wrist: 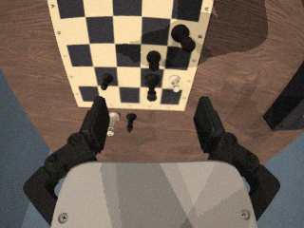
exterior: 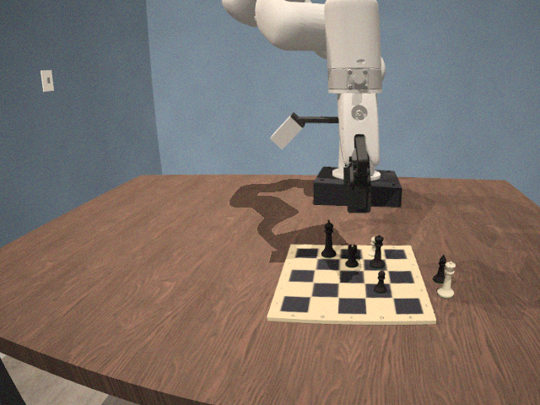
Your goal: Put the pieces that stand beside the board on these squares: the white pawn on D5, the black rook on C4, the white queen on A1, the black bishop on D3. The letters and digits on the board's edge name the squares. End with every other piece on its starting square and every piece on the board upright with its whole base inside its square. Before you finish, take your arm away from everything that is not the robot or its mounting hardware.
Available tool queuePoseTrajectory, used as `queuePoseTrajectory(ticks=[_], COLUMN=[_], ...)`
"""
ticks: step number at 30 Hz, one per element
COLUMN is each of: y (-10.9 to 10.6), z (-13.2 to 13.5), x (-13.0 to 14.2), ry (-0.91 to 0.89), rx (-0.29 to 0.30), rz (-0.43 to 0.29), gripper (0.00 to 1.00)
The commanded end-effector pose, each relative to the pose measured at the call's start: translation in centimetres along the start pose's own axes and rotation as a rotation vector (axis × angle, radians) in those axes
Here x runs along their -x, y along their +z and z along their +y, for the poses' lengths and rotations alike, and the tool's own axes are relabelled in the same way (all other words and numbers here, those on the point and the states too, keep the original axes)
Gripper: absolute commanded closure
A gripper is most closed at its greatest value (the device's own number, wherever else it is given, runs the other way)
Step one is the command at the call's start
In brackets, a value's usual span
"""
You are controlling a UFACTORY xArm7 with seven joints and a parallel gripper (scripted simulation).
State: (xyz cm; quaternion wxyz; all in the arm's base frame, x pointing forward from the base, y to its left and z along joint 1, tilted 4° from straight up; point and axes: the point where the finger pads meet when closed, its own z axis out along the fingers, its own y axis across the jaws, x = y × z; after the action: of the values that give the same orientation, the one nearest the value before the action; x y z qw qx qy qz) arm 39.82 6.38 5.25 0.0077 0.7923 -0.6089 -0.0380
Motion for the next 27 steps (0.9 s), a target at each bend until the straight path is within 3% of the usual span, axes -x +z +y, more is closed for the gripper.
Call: queuePoseTrajectory(ticks=[1,14,16,17,27], y=[-0.3,-1.2,-1.2,-1.2,-0.7], z=[-0.6,-5.8,-5.8,-6.1,-7.9], x=[0.5,7.7,7.7,8.4,12.9], ry=[-0.088,-0.845,-0.845,-1.01,-1.516], rx=[-0.005,-0.029,-0.029,-0.032,-0.033], rz=[0.001,0.015,0.015,0.016,0.022], gripper=[0.0,0.0,0.0,0.0,0.0])
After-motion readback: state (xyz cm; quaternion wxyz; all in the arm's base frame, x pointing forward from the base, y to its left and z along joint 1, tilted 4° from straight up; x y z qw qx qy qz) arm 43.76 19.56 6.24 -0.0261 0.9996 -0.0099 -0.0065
